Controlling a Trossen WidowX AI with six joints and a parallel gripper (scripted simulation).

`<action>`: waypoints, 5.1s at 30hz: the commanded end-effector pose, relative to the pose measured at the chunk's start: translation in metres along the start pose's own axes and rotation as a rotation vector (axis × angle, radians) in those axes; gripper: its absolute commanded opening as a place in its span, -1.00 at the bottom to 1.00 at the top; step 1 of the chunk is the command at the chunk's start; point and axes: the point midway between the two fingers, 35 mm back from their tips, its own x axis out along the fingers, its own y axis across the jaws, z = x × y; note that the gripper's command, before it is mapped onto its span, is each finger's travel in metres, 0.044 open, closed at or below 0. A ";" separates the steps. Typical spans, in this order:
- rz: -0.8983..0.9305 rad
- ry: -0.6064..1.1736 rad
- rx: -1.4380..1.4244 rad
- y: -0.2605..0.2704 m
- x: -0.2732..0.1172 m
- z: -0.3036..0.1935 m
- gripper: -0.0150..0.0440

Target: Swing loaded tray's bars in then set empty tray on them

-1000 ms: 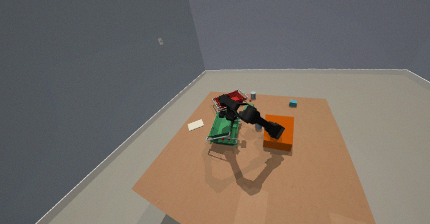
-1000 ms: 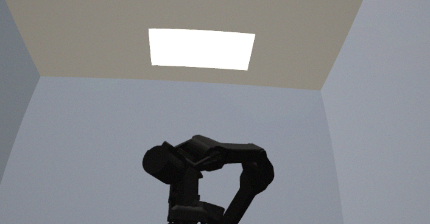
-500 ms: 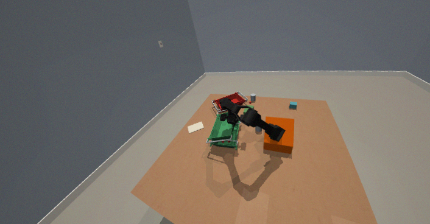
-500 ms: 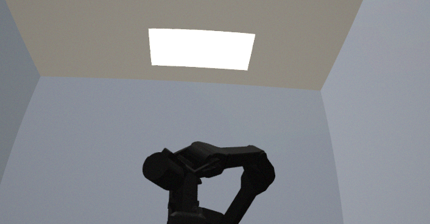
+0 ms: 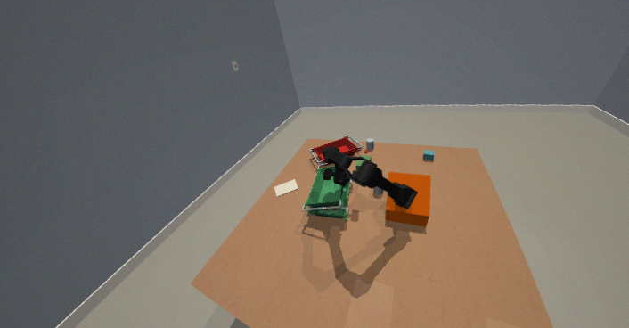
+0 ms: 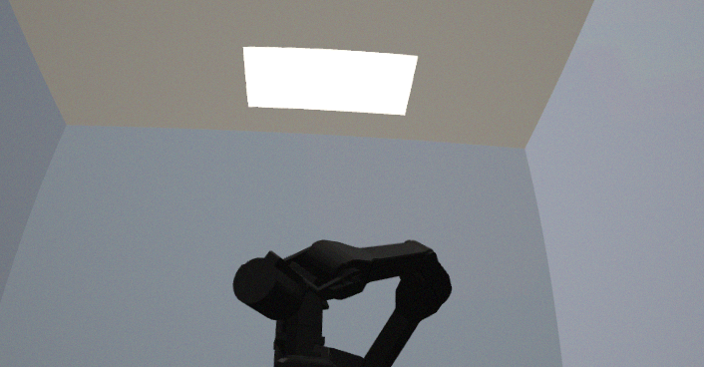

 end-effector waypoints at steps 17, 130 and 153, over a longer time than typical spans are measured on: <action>0.018 0.002 0.002 0.009 0.019 0.001 -0.49; 0.018 0.001 0.002 0.014 0.038 0.001 -0.49; 0.018 0.001 0.002 0.014 0.038 0.001 -0.49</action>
